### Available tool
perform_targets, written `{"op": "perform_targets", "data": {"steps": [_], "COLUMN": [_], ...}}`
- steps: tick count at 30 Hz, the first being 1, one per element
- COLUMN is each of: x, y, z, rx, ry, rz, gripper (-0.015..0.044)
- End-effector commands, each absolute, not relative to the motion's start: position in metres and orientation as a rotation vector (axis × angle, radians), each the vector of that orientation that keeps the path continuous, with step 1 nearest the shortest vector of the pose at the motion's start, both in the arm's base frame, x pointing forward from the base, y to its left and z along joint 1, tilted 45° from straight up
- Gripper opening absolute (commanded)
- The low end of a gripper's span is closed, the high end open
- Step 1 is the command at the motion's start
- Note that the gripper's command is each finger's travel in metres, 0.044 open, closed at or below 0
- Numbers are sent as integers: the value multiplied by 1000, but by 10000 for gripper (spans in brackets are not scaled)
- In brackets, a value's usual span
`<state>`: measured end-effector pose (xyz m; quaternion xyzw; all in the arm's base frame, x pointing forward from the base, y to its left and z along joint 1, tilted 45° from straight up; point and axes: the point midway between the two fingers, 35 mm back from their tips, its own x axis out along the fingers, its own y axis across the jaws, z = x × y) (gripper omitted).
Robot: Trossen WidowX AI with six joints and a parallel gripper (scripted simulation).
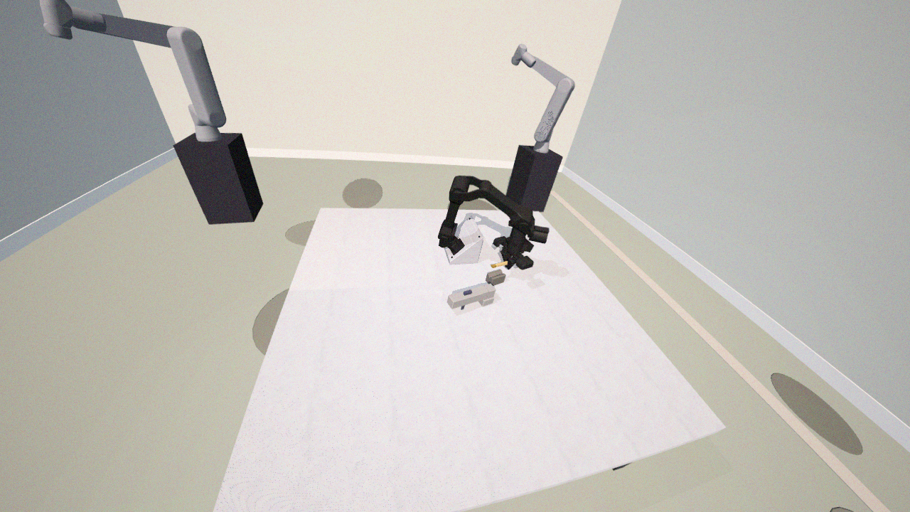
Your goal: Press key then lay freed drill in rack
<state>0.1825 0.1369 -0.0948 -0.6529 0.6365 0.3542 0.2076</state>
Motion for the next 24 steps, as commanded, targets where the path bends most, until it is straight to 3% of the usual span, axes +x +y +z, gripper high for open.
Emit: {"op": "perform_targets", "data": {"steps": [1, 24], "x": [181, 180], "y": [131, 112], "z": [-100, -121], "rx": [-1811, -1812], "ry": [1779, 1779], "rz": [983, 982], "gripper": [0, 0]}}
